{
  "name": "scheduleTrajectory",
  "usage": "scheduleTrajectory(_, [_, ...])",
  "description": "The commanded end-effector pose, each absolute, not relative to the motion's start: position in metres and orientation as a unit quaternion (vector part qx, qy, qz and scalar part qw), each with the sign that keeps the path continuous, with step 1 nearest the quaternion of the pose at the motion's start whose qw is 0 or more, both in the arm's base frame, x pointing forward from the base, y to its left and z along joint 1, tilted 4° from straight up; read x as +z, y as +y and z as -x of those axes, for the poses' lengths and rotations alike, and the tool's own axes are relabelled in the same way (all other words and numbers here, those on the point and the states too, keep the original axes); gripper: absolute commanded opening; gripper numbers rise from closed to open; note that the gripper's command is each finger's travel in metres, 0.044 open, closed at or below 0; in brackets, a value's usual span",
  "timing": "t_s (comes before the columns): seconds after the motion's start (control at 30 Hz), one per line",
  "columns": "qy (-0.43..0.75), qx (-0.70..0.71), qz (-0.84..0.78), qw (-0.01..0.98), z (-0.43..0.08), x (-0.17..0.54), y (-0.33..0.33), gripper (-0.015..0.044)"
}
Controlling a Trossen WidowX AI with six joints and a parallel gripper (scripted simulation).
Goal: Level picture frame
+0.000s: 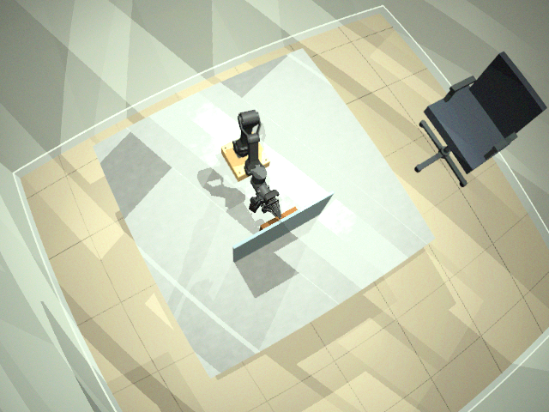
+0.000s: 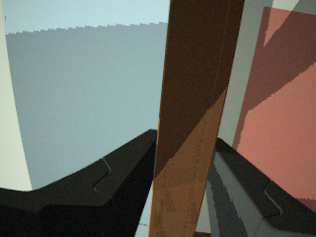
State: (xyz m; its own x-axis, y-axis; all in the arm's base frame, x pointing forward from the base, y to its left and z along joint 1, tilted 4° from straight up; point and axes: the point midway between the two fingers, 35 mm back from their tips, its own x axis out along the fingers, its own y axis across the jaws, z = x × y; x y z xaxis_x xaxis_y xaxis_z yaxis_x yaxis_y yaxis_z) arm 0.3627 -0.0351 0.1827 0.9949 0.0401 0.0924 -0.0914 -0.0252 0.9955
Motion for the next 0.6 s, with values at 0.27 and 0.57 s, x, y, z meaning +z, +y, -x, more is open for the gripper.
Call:
scheduleTrajectory(0.27, [-0.018, 0.047, -0.713, 0.7, -0.361, 0.183, -0.035, 0.026])
scheduleTrajectory(0.57, [-0.008, 0.041, -0.674, 0.738, -0.295, 0.183, -0.042, 0.026])
